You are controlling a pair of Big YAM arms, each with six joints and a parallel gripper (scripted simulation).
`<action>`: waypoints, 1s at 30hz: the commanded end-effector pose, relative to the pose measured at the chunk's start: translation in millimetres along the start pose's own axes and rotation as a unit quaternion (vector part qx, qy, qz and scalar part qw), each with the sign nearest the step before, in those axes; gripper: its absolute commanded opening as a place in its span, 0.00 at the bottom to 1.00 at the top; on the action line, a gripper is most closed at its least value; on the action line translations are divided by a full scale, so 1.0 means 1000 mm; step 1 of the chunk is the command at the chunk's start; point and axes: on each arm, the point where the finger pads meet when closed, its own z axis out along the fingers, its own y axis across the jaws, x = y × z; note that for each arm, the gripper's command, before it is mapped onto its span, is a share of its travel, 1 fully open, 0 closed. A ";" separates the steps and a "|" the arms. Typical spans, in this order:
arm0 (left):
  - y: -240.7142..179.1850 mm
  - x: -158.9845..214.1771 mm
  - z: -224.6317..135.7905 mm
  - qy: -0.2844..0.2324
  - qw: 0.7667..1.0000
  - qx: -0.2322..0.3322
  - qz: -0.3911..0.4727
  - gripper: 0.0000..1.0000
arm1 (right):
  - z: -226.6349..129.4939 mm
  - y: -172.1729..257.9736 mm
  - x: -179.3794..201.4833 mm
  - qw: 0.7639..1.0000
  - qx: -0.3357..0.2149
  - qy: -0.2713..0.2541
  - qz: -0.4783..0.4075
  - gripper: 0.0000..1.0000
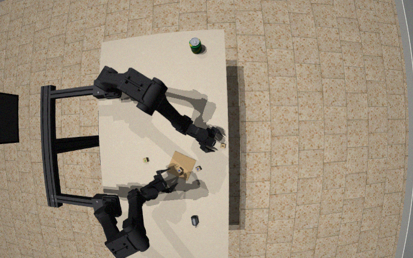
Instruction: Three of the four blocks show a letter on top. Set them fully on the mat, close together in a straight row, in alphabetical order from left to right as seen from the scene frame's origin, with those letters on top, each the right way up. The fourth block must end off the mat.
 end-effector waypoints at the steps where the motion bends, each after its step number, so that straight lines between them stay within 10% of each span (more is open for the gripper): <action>1: 0.004 -0.019 0.006 -0.011 1.000 0.000 0.012 1.00 | -0.001 0.009 -0.008 0.999 -0.010 0.000 0.032 0.66; 3: 0.000 -0.024 0.002 -0.019 1.000 0.009 0.022 1.00 | 0.001 0.010 -0.006 0.997 -0.002 0.016 0.071 0.49; 30: -0.037 -0.005 -0.109 -0.078 0.963 0.225 0.128 1.00 | 0.027 0.006 0.001 0.920 0.133 0.174 0.325 0.49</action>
